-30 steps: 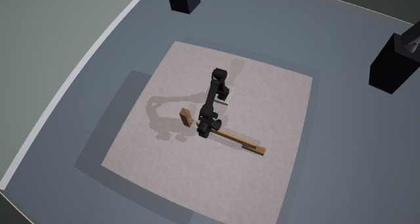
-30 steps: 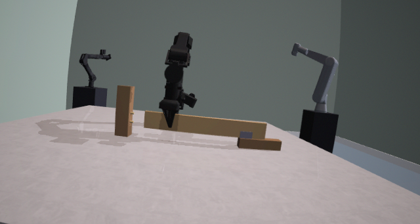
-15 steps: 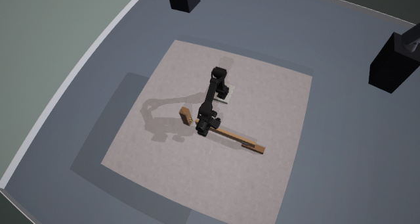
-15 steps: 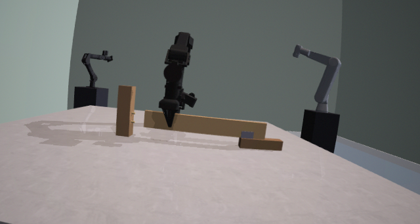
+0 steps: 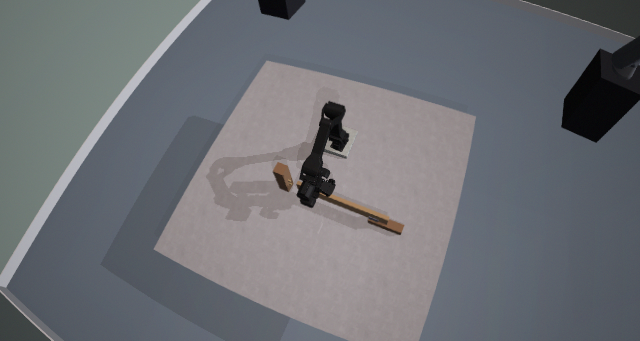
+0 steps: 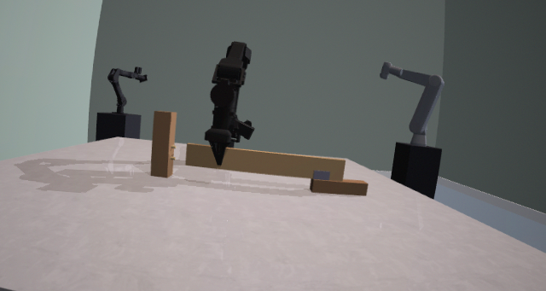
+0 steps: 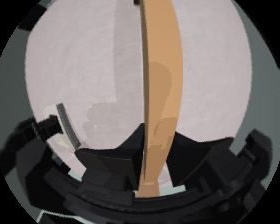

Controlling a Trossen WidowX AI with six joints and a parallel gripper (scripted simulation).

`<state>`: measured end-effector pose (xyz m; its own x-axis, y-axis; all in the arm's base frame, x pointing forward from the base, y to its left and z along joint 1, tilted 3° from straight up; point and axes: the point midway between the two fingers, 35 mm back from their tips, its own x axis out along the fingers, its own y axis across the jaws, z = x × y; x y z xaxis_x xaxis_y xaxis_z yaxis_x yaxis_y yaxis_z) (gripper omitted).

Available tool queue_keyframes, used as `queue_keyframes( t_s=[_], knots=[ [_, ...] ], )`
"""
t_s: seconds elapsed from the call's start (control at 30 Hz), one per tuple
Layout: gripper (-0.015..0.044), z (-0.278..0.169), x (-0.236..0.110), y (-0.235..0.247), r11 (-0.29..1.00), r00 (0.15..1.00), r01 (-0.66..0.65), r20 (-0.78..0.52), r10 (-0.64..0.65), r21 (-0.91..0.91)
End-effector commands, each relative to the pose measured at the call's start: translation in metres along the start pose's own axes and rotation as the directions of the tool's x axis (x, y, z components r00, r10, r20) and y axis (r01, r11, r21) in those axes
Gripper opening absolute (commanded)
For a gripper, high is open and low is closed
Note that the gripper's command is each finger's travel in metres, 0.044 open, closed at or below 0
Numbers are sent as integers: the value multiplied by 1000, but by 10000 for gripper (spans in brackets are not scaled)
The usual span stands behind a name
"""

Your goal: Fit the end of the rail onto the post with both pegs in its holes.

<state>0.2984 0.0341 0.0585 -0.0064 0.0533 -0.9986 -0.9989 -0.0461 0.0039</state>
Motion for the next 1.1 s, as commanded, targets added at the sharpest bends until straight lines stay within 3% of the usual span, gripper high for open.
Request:
queue_keyframes(
  t_s=[0.0, 1.07],
  knots=[
    [0, -2, 0, 0, 1000, 1000, 2, -1, -2, -2],
    [0, -12, -1, -1, 1000, 1000, 2, -2, -2, -2]
  ],
)
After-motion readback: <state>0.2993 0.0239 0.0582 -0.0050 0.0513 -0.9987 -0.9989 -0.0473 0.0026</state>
